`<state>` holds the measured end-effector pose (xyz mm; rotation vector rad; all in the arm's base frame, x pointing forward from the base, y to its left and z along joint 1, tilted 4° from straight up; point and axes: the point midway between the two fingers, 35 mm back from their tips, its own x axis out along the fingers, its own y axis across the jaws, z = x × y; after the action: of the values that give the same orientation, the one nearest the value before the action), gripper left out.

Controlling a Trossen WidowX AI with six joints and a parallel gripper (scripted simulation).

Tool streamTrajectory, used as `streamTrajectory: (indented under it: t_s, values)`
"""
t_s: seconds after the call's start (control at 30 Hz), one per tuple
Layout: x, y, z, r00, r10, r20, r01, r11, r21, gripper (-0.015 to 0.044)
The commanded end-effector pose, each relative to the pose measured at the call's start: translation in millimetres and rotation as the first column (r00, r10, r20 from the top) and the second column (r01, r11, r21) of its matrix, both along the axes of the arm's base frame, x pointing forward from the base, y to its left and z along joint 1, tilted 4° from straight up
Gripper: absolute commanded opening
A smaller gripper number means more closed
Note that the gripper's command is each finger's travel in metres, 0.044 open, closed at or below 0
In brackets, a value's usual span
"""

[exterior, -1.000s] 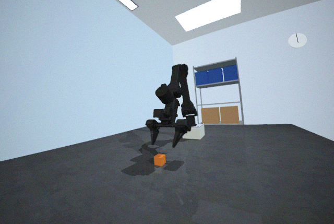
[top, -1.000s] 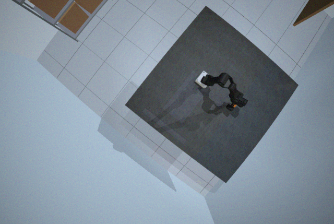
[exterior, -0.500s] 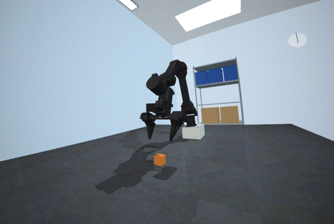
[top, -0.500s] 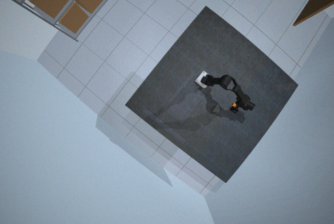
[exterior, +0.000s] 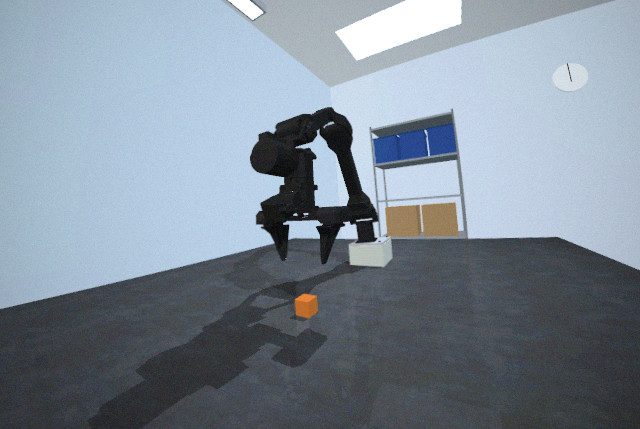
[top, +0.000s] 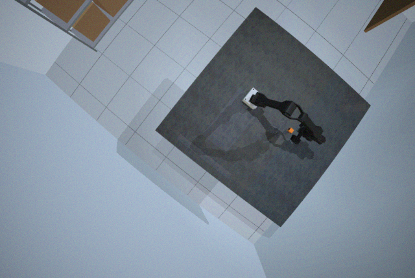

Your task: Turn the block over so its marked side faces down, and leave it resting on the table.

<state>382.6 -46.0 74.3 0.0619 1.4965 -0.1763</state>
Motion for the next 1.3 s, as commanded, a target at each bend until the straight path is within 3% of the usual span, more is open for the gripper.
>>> streamTrajectory:
  t_s: [0.0,0.2,1.27]
  values:
    - [-0.1,0.0,-2.1,0.999,-0.007,-0.034,0.007,1.000,0.008,0.0440]
    - [0.7,-2.5,-37.1,0.999,-0.007,-0.035,0.007,1.000,0.008,0.0440]
    - [2.6,-5.2,-79.1,0.999,-0.007,-0.035,0.007,1.000,0.008,0.0440]
